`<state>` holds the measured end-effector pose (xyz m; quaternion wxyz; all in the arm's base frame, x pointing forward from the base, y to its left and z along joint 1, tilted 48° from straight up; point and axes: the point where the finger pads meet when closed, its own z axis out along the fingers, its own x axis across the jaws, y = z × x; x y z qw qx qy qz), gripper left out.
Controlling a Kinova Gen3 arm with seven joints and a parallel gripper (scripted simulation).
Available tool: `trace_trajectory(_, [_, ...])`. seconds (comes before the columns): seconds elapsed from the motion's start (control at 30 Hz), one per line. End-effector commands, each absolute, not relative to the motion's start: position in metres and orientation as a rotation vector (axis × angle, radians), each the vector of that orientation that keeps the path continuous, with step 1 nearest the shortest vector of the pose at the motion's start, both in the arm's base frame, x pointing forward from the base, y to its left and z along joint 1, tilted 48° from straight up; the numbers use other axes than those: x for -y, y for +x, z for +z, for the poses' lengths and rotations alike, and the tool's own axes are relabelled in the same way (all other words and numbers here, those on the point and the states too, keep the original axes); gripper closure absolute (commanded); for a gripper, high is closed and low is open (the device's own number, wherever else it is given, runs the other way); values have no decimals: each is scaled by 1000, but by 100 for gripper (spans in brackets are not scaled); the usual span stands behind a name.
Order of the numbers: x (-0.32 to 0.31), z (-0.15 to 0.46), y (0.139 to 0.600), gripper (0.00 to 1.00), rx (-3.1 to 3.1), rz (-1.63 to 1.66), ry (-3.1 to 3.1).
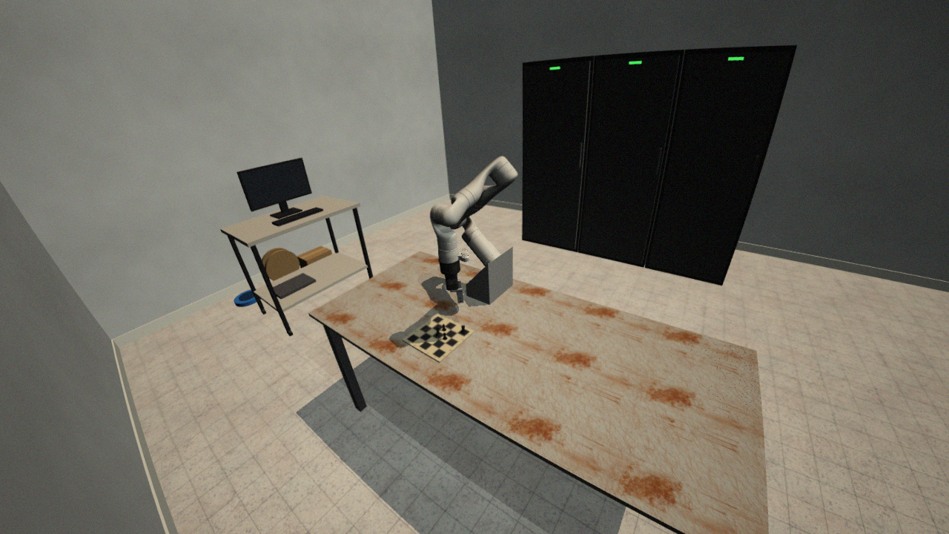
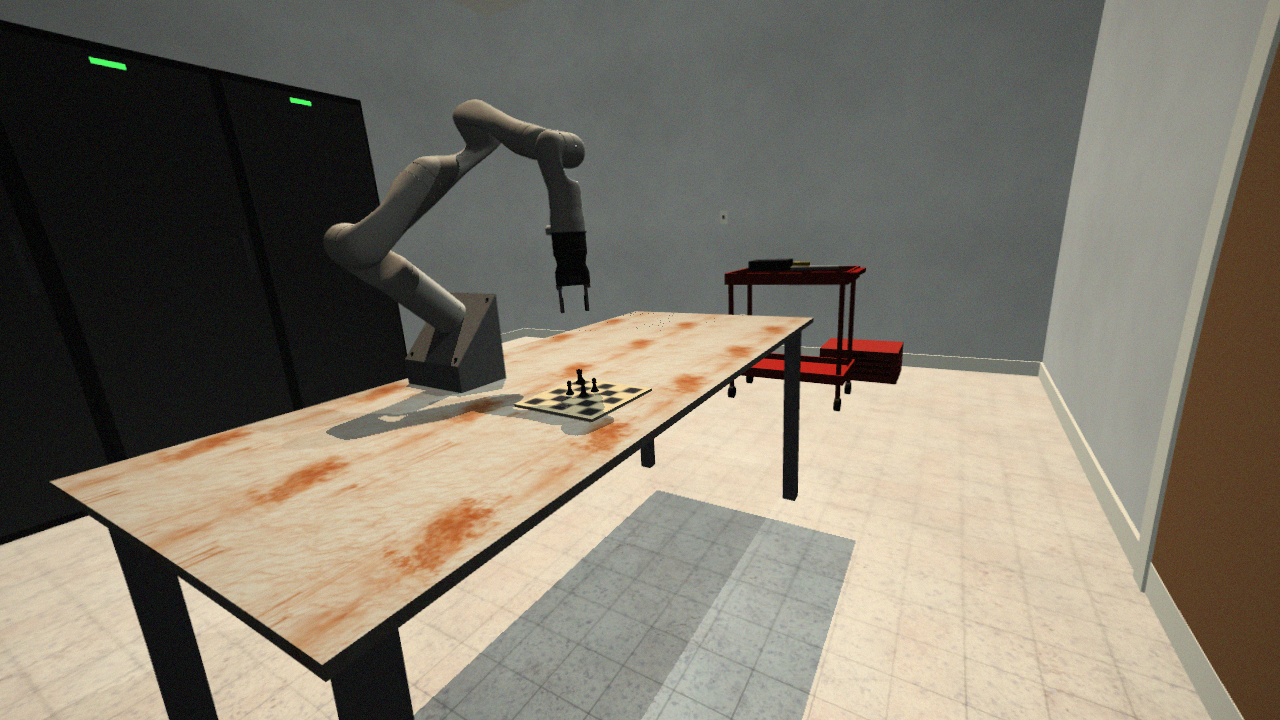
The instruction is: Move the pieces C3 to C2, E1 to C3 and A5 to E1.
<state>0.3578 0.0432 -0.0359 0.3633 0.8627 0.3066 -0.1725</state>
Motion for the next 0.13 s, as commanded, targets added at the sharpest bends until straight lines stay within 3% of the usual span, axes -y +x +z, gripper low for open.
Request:
trace_trajectory(0.0, [-45,-34,358,0,-787,-443,2217])
trace_trajectory(0.1, [-45,-34,358,0,-787,-443,2217])
